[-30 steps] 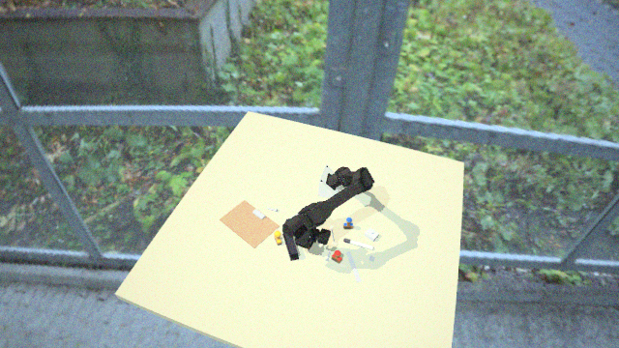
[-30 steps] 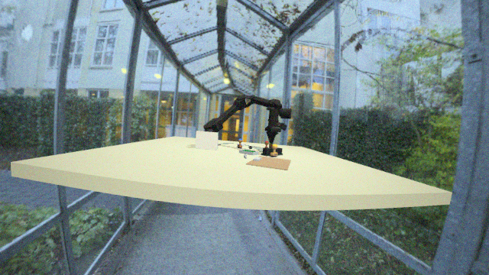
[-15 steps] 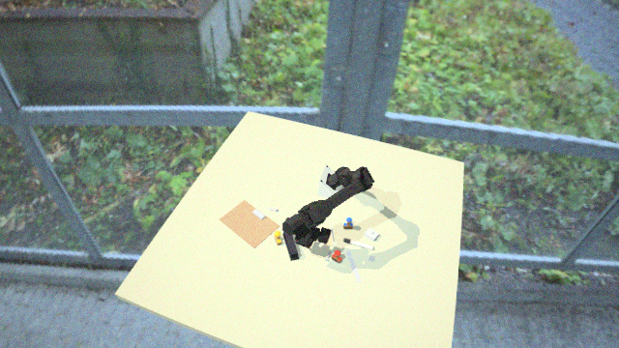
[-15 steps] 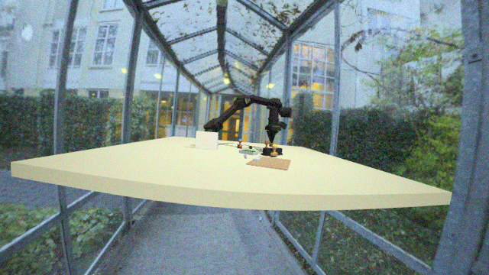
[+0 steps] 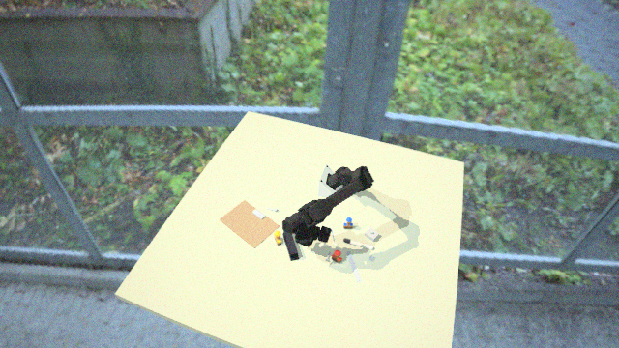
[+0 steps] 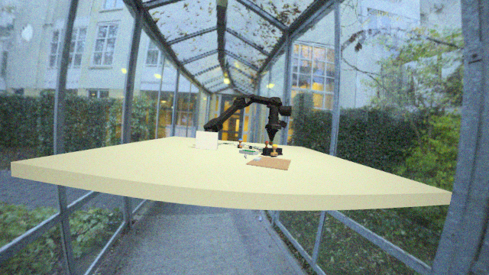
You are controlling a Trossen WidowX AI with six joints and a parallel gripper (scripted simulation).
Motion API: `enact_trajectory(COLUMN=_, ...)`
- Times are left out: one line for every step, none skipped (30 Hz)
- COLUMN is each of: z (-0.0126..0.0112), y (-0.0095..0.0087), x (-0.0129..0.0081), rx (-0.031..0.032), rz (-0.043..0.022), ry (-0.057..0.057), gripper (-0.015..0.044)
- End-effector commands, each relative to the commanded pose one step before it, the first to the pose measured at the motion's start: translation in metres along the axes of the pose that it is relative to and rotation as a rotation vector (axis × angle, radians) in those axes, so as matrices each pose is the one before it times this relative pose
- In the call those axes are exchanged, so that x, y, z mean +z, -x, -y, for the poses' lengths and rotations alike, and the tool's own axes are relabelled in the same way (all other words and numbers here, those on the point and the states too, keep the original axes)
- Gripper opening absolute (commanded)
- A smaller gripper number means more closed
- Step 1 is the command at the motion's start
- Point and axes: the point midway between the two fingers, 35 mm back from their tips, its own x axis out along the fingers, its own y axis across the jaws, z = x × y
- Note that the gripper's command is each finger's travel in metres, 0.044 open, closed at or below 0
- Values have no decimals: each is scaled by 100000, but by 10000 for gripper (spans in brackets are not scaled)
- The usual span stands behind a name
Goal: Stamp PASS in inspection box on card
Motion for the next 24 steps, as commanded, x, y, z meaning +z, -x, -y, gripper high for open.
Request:
enact_trajectory(z=7, y=381, x=104, rx=-499, rz=242, ry=885, gripper=0)
enact_trajectory(z=-1, y=49, x=-3, rx=-2, rz=-1, ry=-1, gripper=0)
enact_trajectory(z=-1, y=49, x=-3, rx=-2, rz=-1, ry=-1, gripper=0)
enact_trajectory(z=-1, y=49, x=-3, rx=-2, rz=-1, ry=-1, gripper=0)
enact_trajectory(z=-1, y=49, x=-3, rx=-2, rz=-1, ry=-1, gripper=0)
enact_trajectory(z=-1, y=49, x=-4, rx=-2, rz=-1, ry=-1, gripper=0)
enact_trajectory(z=-1, y=49, x=-4, rx=-2, rz=-1, ry=-1, gripper=0)
enact_trajectory(z=-1, y=49, x=-4, rx=-2, rz=-1, ry=-1, gripper=0)
enact_trajectory(z=-1, y=49, x=-4, rx=-2, rz=-1, ry=-1, gripper=0)
enact_trajectory(z=-1, y=49, x=-4, rx=-2, rz=-1, ry=-1, gripper=0)
enact_trajectory(z=-1, y=49, x=-4, rx=-2, rz=-1, ry=-1, gripper=0)
enact_trajectory(z=-1, y=49, x=-4, rx=-2, rz=-1, ry=-1, gripper=0)
enact_trajectory(z=-2, y=49, x=-4, rx=-2, rz=-1, ry=-1, gripper=0)
enact_trajectory(z=-2, y=49, x=-4, rx=-2, rz=-1, ry=-1, gripper=0)
enact_trajectory(z=-2, y=50, x=-4, rx=-1, rz=-1, ry=-1, gripper=0)
enact_trajectory(z=-2, y=50, x=-4, rx=-1, rz=-1, ry=-1, gripper=0)
enact_trajectory(z=-2, y=50, x=-4, rx=-1, rz=-1, ry=-1, gripper=0)
enact_trajectory(z=-2, y=50, x=-4, rx=-1, rz=-1, ry=-1, gripper=0)
enact_trajectory(z=-2, y=50, x=-5, rx=-1, rz=-1, ry=-1, gripper=0)
enact_trajectory(z=-2, y=50, x=-5, rx=-1, rz=-1, ry=-1, gripper=0)
enact_trajectory(z=-2, y=50, x=-5, rx=-1, rz=-1, ry=-1, gripper=0)
enact_trajectory(z=-2, y=50, x=-5, rx=-1, rz=-1, ry=-1, gripper=0)
enact_trajectory(z=-2, y=46, x=-5, rx=-1, rz=-1, ry=-1, gripper=0)
enact_trajectory(z=-2, y=46, x=-5, rx=-1, rz=-1, ry=-1, gripper=0)
